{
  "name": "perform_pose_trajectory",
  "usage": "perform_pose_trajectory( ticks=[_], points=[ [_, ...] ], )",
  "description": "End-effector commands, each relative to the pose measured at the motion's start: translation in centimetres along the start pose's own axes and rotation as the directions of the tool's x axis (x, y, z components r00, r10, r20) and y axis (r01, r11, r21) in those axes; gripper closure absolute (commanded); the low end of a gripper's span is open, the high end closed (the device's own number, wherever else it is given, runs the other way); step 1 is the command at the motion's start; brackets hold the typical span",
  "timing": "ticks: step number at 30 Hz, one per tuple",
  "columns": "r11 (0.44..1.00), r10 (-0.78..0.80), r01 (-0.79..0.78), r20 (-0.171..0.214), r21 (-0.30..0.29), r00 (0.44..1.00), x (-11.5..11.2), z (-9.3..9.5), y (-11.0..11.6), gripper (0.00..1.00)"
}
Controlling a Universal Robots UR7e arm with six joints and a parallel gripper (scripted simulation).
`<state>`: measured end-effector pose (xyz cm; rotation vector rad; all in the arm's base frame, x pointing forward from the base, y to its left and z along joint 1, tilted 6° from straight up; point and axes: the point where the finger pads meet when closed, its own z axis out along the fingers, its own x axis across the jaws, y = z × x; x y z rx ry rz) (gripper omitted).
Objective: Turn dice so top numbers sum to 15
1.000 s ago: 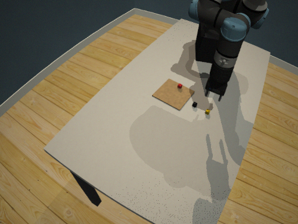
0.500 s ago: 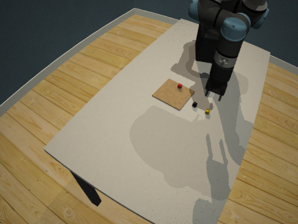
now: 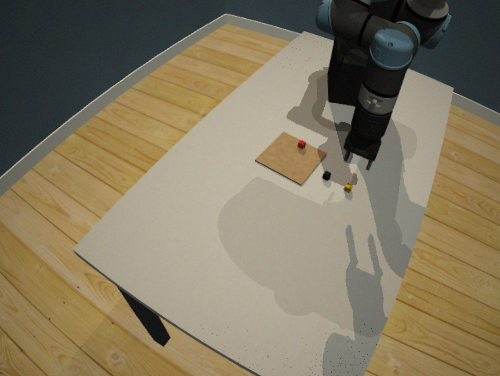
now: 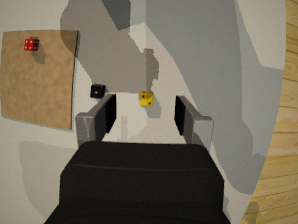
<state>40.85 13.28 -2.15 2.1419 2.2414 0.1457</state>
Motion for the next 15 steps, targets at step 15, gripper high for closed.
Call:
perform_pose_trajectory(
  ticks=[15],
  points=[
    [0.913, 0.408, -0.408, -0.002, -0.006, 0.913, 0.17, 0.26, 0.00, 0.00]
  ],
)
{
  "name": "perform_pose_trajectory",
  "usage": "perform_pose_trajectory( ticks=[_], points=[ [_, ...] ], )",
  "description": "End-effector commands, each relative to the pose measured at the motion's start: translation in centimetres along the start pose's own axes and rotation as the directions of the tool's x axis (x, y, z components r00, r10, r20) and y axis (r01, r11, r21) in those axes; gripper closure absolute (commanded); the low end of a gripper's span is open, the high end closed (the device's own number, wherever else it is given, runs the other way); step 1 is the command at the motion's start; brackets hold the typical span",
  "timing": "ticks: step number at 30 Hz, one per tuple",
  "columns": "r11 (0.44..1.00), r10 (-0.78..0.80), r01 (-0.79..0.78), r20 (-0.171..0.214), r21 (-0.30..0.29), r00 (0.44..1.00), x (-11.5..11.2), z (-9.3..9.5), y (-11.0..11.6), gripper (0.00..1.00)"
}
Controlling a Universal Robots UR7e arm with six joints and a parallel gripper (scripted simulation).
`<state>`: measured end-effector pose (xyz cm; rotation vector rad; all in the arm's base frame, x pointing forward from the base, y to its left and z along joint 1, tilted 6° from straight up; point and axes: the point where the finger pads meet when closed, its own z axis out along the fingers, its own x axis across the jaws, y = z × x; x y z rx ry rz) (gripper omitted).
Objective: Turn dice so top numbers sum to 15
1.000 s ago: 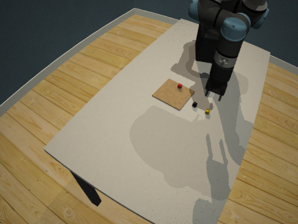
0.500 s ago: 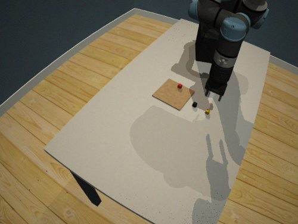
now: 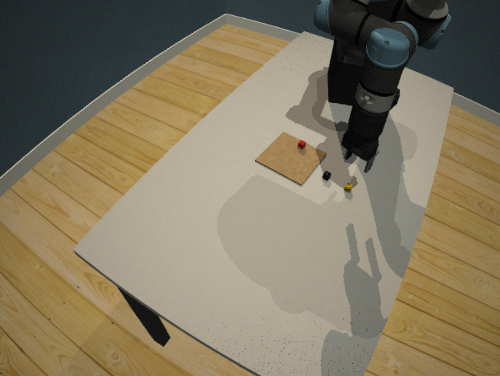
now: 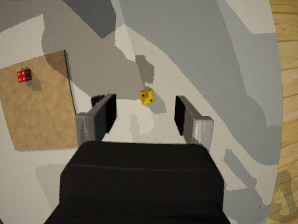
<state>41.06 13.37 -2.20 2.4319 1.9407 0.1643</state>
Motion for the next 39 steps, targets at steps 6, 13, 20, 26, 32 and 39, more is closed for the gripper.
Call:
perform_pose_trajectory(
  ticks=[6, 13, 20, 26, 32, 39],
  points=[
    [0.963, 0.269, -0.269, 0.003, -0.002, 0.963, 0.07, 0.32, -0.22, 0.00],
    [0.913, 0.409, -0.409, 0.003, -0.002, 0.913, 0.10, 0.47, -0.19, 0.00],
    [0.846, 0.533, -0.533, 0.003, -0.003, 0.846, 0.12, 0.60, -0.11, 0.00],
    [0.764, 0.645, -0.645, 0.002, -0.003, 0.764, 0.11, 0.74, 0.00, 0.00],
    [0.671, 0.741, -0.741, 0.002, -0.003, 0.671, 0.08, 0.87, 0.14, 0.00],
    [0.544, 0.839, -0.839, 0.001, -0.003, 0.544, -0.01, 1.02, 0.34, 0.00]
  ],
)
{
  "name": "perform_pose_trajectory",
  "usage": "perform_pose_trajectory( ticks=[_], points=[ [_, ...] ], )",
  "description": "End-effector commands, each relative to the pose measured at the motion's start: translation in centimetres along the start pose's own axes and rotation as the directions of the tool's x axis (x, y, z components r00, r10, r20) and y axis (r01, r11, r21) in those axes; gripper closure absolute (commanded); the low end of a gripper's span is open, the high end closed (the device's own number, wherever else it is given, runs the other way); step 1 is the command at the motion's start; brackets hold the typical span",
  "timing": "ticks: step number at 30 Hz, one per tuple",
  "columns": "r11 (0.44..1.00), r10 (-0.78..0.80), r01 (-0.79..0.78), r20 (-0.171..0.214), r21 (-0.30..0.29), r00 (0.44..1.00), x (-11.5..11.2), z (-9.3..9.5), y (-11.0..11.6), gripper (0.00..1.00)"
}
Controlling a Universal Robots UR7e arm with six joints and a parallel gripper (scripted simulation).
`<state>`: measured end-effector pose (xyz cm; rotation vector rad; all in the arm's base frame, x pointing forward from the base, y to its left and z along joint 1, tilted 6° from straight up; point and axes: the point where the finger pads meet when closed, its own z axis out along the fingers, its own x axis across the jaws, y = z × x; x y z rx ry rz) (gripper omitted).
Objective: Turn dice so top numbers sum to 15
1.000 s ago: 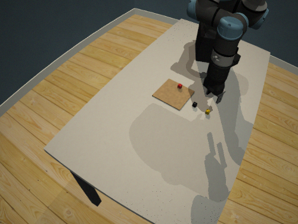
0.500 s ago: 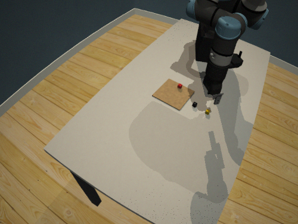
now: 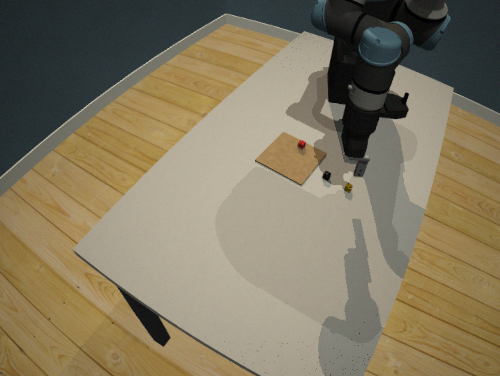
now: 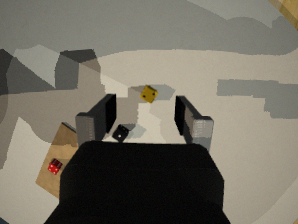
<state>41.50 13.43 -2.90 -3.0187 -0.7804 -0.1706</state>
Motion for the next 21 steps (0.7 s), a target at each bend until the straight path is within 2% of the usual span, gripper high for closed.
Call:
perform_pose_trajectory(
  ticks=[1, 12, 21],
  points=[
    [0.985, 0.173, -0.173, 0.004, -0.003, 0.985, -0.07, 0.29, 0.10, 0.00],
    [0.917, 0.399, -0.399, 0.003, -0.003, 0.917, 0.05, 0.51, 0.51, 0.00],
    [0.882, 0.472, -0.472, 0.002, -0.004, 0.882, 0.07, 0.58, 0.68, 0.00]
  ],
)
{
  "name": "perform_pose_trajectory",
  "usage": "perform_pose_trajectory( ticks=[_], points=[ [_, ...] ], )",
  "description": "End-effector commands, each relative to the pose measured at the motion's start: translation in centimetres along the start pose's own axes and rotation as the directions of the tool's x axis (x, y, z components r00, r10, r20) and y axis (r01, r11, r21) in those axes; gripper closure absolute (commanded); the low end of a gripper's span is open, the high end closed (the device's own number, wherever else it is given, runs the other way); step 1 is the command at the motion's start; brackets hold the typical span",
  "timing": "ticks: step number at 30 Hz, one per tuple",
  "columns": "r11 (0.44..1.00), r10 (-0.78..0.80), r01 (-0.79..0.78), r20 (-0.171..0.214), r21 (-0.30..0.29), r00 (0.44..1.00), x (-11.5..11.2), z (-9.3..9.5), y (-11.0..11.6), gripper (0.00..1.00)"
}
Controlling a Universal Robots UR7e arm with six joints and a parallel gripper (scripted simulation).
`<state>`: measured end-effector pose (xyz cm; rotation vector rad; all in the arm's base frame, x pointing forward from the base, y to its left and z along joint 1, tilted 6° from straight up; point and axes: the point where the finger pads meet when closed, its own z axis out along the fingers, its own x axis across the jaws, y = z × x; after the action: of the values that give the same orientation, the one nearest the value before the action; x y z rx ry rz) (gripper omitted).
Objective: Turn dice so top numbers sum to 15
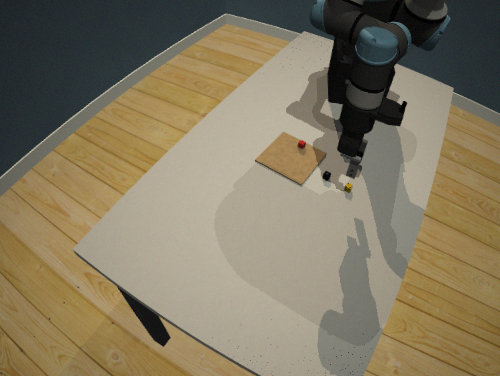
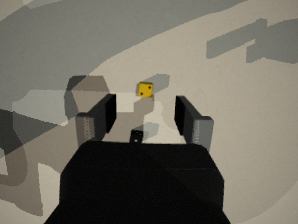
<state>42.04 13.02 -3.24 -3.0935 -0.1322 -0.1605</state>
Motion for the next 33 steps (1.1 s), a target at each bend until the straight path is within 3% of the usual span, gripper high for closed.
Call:
perform_pose_trajectory(
  ticks=[1, 6, 7, 33],
  points=[
    [0.997, 0.075, -0.075, 0.003, -0.003, 0.997, -0.12, 0.20, 0.14, 0.00],
    [0.997, 0.082, -0.082, 0.003, -0.003, 0.997, -0.11, 0.21, 0.15, 0.00],
    [0.997, 0.082, -0.082, 0.003, -0.003, 0.997, -0.11, 0.21, 0.15, 0.36],
    [0.997, 0.082, -0.082, 0.003, -0.003, 0.997, -0.11, 0.21, 0.15, 0.36]
  ],
)
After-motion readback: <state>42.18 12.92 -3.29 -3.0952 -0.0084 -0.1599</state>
